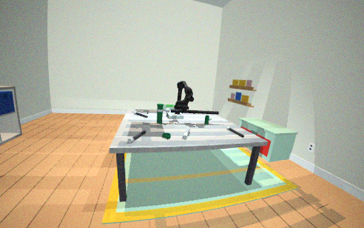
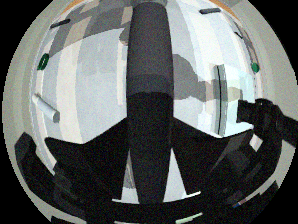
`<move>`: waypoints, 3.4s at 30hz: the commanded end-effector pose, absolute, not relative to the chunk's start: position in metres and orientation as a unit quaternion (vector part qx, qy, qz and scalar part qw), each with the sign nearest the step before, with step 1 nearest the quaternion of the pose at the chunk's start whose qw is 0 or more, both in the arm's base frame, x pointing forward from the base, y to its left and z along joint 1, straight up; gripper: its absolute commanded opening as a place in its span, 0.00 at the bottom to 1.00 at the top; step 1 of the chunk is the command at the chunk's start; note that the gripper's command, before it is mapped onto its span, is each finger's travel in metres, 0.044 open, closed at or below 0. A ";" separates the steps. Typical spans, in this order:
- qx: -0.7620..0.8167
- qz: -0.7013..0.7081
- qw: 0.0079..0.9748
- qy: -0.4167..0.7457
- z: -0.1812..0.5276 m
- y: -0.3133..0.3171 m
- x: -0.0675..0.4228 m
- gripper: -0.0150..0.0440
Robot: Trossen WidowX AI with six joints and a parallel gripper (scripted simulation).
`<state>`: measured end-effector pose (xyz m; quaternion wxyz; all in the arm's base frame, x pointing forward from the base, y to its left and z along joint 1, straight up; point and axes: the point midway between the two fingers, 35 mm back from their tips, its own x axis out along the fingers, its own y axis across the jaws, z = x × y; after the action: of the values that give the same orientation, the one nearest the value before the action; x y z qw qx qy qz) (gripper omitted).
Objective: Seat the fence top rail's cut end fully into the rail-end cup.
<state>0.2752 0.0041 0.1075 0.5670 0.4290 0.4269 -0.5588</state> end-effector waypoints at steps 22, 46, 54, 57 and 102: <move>0.429 -0.558 0.567 0.427 0.113 0.002 0.276 0.25; 0.428 -0.560 0.564 0.430 0.113 -0.019 0.276 0.25; 0.428 -0.560 0.564 0.430 0.113 -0.019 0.276 0.25; 0.429 -0.559 0.562 0.433 0.112 -0.017 0.276 0.25; 0.431 -0.556 0.560 0.438 0.109 -0.021 0.277 0.25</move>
<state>0.2765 -0.0177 0.1084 0.5588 0.4316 0.4390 -0.5557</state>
